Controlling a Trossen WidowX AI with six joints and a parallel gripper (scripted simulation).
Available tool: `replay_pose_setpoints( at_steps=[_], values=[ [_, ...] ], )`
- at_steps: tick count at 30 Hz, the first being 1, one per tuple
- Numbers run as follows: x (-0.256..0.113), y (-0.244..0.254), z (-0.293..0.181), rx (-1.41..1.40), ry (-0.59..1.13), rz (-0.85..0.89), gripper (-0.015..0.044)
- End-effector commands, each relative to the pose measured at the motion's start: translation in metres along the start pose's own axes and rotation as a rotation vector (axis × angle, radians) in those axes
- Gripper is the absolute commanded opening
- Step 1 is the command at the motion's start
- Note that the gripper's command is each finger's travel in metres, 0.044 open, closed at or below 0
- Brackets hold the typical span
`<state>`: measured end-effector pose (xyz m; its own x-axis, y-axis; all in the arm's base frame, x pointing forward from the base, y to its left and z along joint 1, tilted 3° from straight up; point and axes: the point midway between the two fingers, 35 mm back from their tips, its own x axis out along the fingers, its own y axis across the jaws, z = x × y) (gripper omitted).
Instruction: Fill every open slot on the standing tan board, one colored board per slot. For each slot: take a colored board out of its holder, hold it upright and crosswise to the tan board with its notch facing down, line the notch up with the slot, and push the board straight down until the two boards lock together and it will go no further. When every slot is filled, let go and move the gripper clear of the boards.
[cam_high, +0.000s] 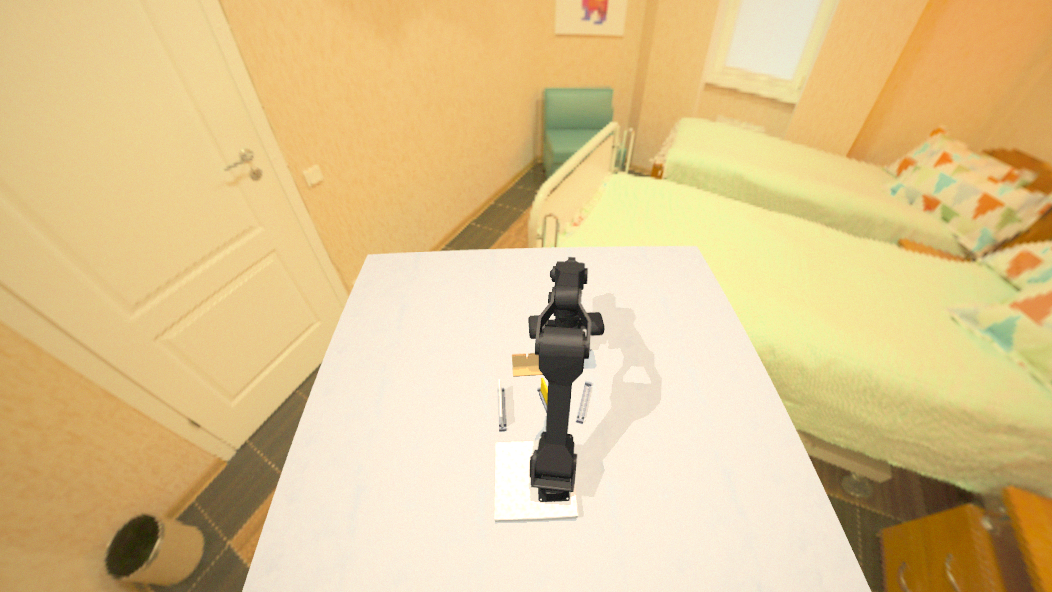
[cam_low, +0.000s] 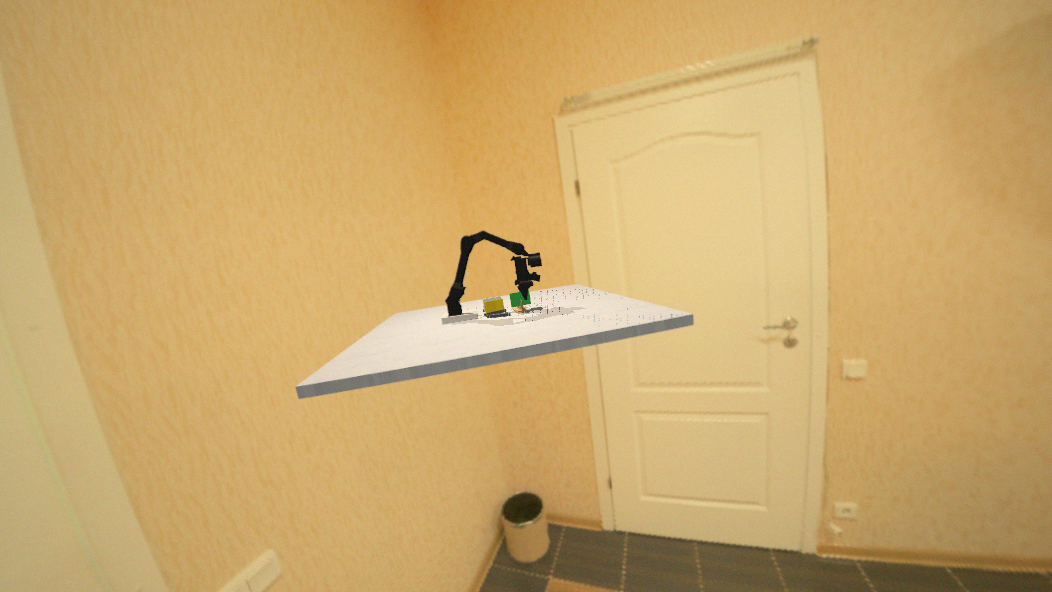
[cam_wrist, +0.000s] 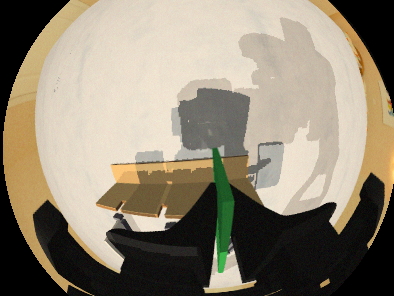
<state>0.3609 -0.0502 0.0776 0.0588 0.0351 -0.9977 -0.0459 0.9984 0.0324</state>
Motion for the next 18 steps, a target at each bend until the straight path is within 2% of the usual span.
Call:
replay_pose_setpoints(
  at_steps=[1,4,10,18],
  values=[
    [-0.0002,0.0000,0.0001,0.000,-0.001,0.000,0.0000],
    [-0.0002,0.0000,0.0001,0.000,-0.001,0.000,0.0000],
    [-0.0002,0.0000,0.0001,0.000,-0.001,0.000,0.0157],
    [-0.0002,0.0000,0.0001,0.000,-0.001,0.000,0.0164]
  ],
)
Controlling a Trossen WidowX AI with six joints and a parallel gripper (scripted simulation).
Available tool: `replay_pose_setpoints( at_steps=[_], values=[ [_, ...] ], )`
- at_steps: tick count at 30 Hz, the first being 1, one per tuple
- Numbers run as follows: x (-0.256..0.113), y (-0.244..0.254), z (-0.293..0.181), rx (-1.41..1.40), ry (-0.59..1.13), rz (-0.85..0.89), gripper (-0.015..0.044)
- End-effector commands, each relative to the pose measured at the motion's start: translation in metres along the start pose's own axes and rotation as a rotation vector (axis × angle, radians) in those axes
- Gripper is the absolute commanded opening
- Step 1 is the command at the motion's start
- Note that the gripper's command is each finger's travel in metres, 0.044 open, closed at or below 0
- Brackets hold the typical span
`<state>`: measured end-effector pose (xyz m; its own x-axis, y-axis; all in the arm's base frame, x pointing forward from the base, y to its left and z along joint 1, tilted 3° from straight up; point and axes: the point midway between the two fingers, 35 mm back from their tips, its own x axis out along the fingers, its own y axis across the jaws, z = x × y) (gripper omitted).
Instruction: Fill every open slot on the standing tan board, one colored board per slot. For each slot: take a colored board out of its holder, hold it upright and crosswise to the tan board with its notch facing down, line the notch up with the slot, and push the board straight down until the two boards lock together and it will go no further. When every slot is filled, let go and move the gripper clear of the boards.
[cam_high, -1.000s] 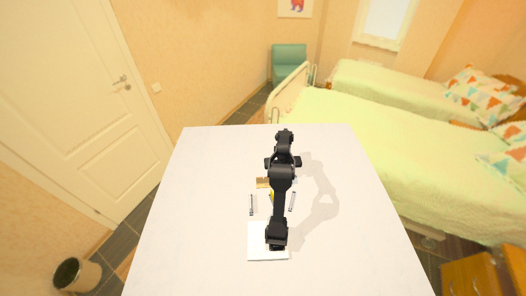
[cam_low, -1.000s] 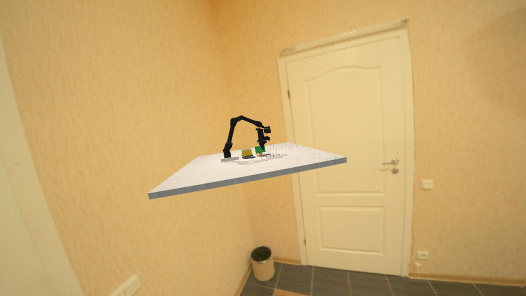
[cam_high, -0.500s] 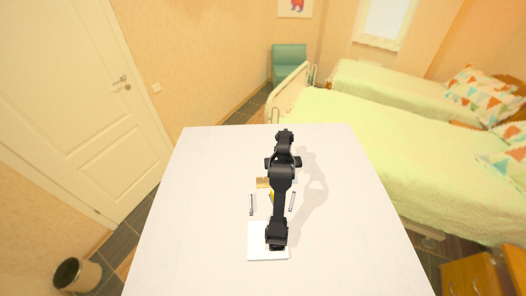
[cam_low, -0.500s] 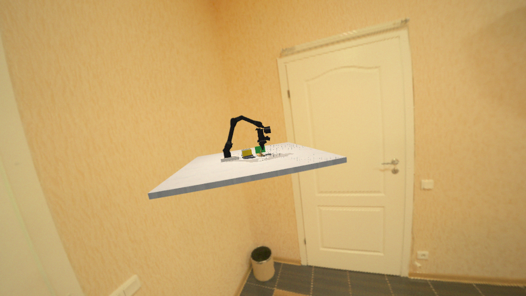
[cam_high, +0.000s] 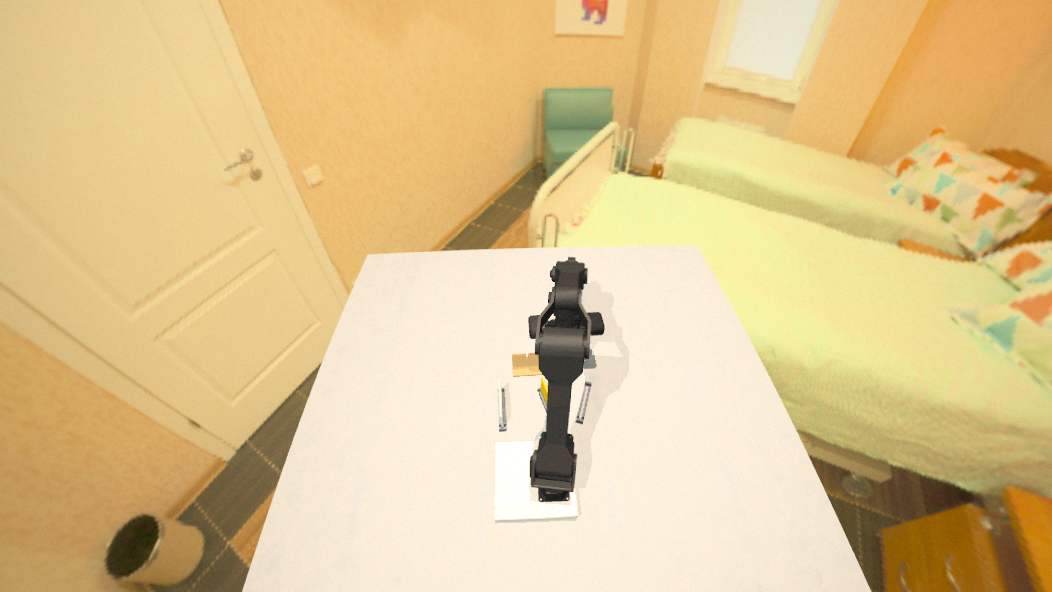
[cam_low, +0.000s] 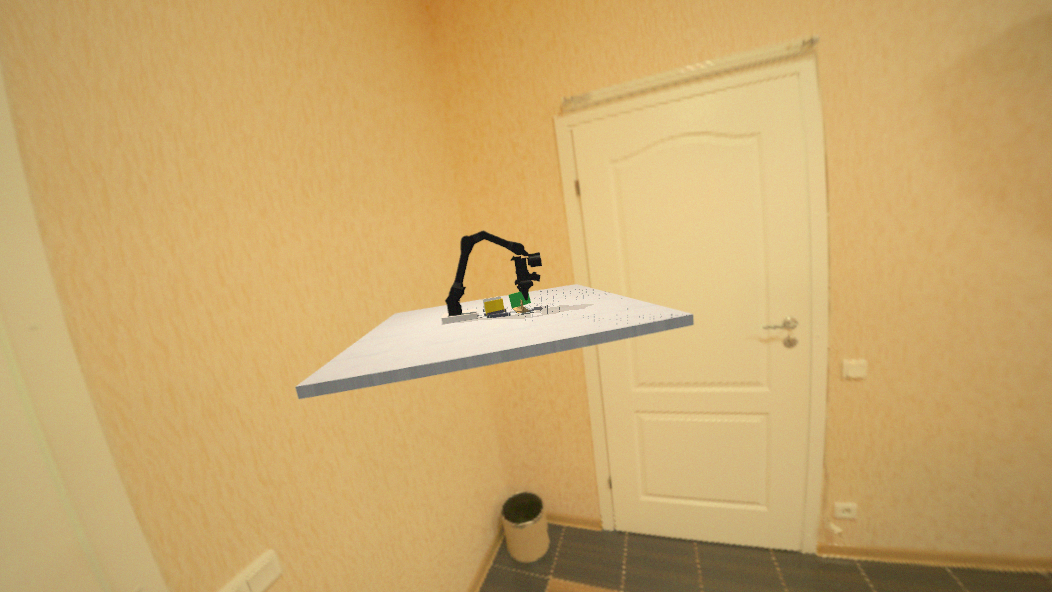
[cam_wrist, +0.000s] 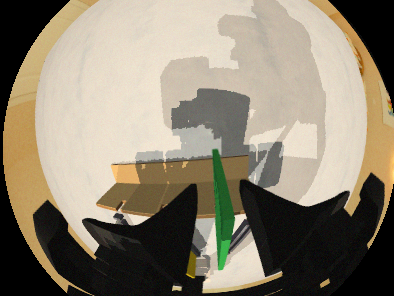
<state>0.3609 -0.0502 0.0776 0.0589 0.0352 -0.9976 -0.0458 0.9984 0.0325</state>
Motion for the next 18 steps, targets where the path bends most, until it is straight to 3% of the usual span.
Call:
replay_pose_setpoints(
  at_steps=[1,8,18],
  values=[
    [0.000,0.000,0.000,0.000,0.000,0.000,0.0164],
    [-0.073,0.000,0.000,-0.010,0.000,0.001,0.0164],
    [-0.093,0.001,-0.004,-0.023,-0.039,-0.008,0.0184]
  ],
)
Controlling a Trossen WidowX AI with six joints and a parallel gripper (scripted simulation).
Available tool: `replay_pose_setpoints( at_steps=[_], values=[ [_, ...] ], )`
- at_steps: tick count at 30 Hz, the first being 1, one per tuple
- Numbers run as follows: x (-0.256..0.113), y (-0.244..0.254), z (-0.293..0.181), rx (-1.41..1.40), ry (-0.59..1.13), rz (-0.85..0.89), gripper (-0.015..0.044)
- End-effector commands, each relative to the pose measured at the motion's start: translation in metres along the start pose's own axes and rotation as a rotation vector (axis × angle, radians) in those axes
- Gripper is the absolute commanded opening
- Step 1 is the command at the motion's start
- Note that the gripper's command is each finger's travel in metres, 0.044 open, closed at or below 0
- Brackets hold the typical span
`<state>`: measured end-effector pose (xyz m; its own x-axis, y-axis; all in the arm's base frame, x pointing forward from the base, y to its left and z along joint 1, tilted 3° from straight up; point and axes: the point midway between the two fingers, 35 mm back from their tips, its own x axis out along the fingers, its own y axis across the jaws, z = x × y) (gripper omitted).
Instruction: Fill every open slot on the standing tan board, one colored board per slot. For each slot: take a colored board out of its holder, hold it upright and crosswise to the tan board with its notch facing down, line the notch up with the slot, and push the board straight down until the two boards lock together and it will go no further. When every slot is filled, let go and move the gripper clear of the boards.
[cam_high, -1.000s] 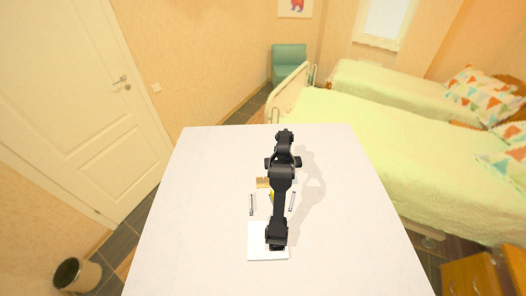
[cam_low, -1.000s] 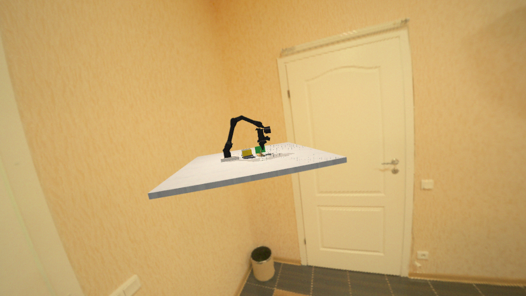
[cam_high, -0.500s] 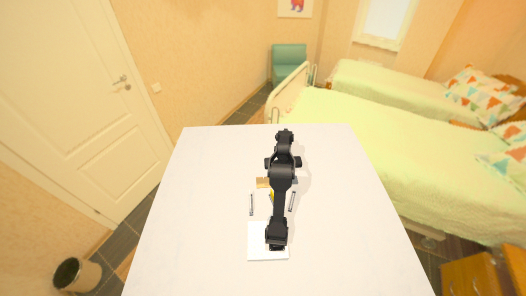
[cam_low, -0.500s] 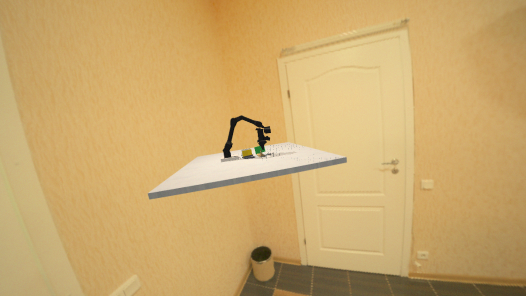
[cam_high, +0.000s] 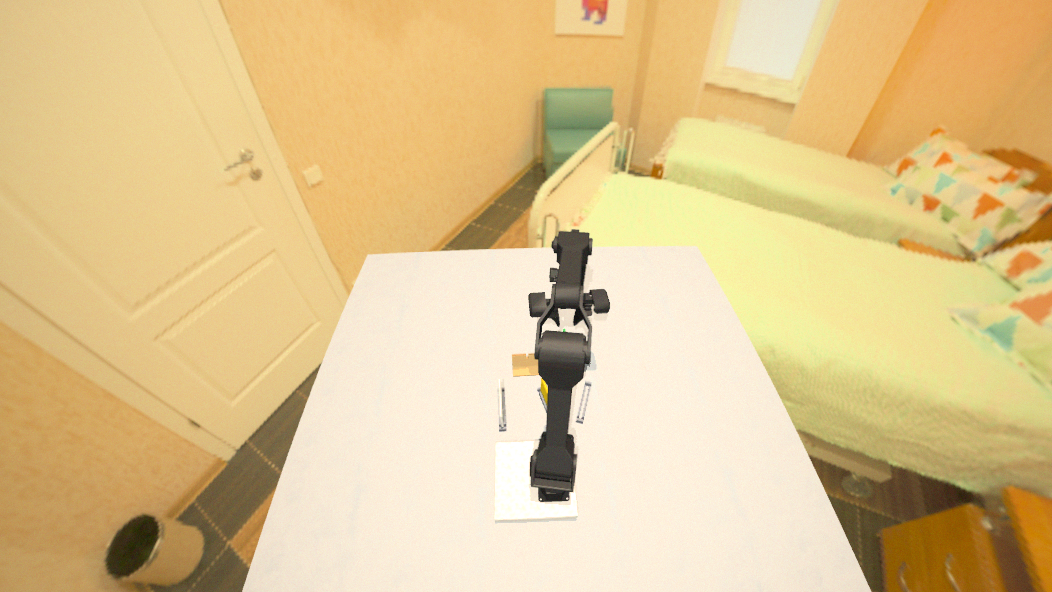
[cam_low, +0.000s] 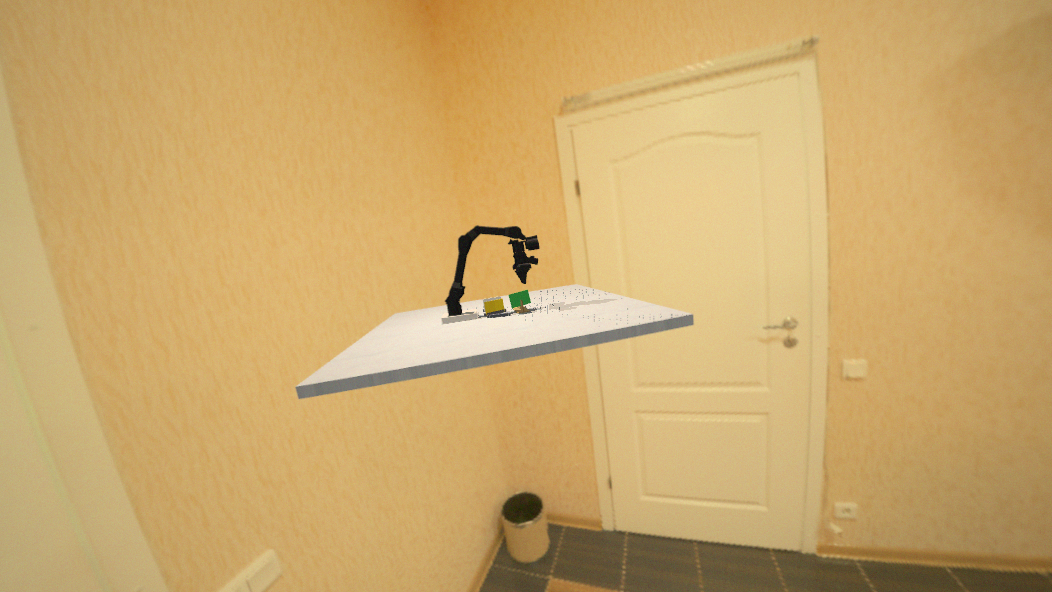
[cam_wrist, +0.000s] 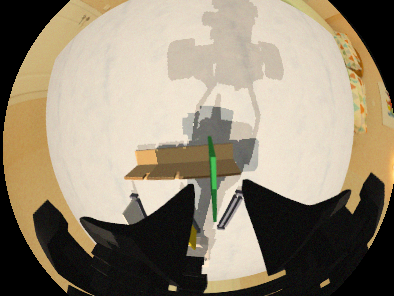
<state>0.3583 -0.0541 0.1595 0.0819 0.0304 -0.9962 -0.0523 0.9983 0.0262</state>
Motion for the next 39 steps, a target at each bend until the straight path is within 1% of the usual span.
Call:
replay_pose_setpoints(
  at_steps=[1,5,8,15,22,24,27,29,34,39],
  values=[
    [-0.016,0.006,-0.016,-0.031,-0.013,-0.001,0.0184],
    [-0.032,0.021,-0.069,-0.103,0.003,0.003,0.0184],
    [-0.036,0.025,-0.087,-0.128,0.008,0.005,0.0184],
    [-0.037,0.046,-0.175,-0.245,0.032,0.014,0.0184],
    [-0.034,0.048,-0.182,-0.256,0.035,0.015,0.0184],
    [-0.019,0.049,-0.181,-0.256,0.034,0.015,0.0184],
    [0.015,0.052,-0.181,-0.256,0.034,0.015,0.0184],
    [0.030,0.053,-0.182,-0.256,0.034,0.016,0.0184],
    [0.032,0.052,-0.183,-0.256,0.034,0.015,0.0184],
    [0.046,0.052,-0.183,-0.256,0.034,0.015,0.0184]
  ],
)
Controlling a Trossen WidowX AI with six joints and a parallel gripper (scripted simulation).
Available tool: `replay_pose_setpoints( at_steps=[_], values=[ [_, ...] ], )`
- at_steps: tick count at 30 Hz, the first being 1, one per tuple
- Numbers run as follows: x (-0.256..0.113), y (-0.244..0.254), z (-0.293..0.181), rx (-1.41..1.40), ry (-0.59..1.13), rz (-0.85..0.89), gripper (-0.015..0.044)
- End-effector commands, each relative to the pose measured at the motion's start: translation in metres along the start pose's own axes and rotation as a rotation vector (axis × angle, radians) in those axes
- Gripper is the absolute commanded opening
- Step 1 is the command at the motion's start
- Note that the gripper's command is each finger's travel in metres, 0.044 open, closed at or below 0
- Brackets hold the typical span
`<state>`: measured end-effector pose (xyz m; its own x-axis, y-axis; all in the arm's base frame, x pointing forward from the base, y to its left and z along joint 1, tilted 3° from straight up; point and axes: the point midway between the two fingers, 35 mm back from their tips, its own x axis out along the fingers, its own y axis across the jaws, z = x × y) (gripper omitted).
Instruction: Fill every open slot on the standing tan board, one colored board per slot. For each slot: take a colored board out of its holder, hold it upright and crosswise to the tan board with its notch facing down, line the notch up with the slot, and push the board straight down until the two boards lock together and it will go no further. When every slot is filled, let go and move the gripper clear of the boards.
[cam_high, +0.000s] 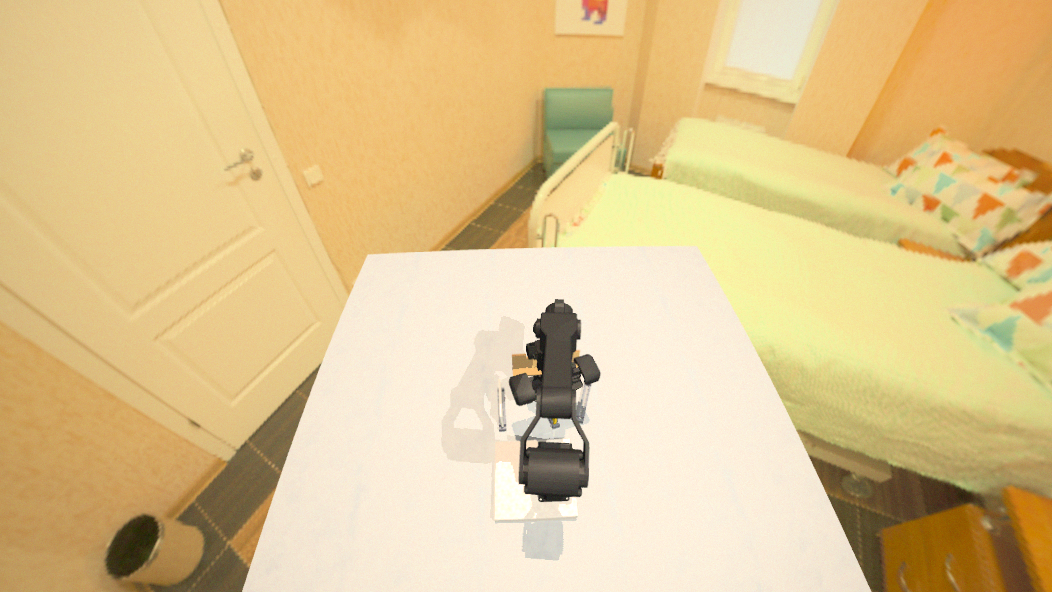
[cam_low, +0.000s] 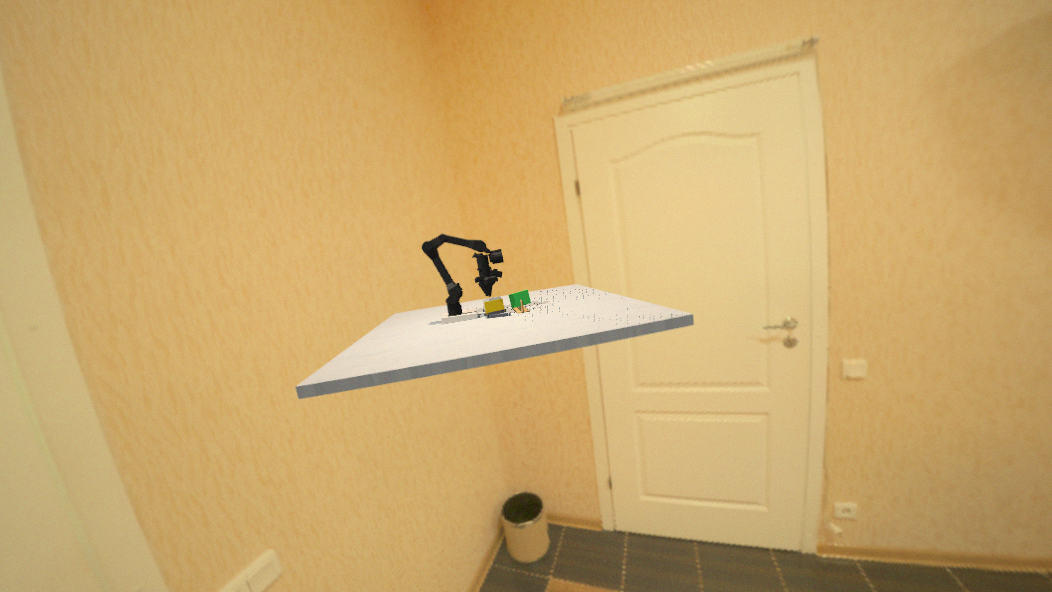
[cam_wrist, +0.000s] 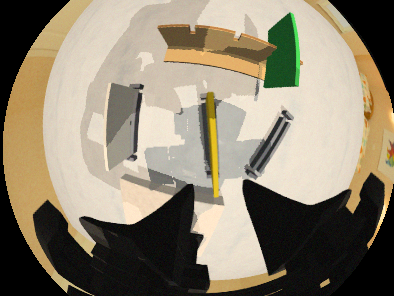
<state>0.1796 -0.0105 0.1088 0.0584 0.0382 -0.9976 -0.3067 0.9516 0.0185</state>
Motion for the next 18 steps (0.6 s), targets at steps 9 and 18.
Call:
replay_pose_setpoints(
  at_steps=[9,18],
  values=[
    [0.018,0.001,-0.003,0.003,0.012,0.005,0.0184],
    [0.031,0.001,-0.003,0.003,0.012,0.005,0.0184]
  ],
)
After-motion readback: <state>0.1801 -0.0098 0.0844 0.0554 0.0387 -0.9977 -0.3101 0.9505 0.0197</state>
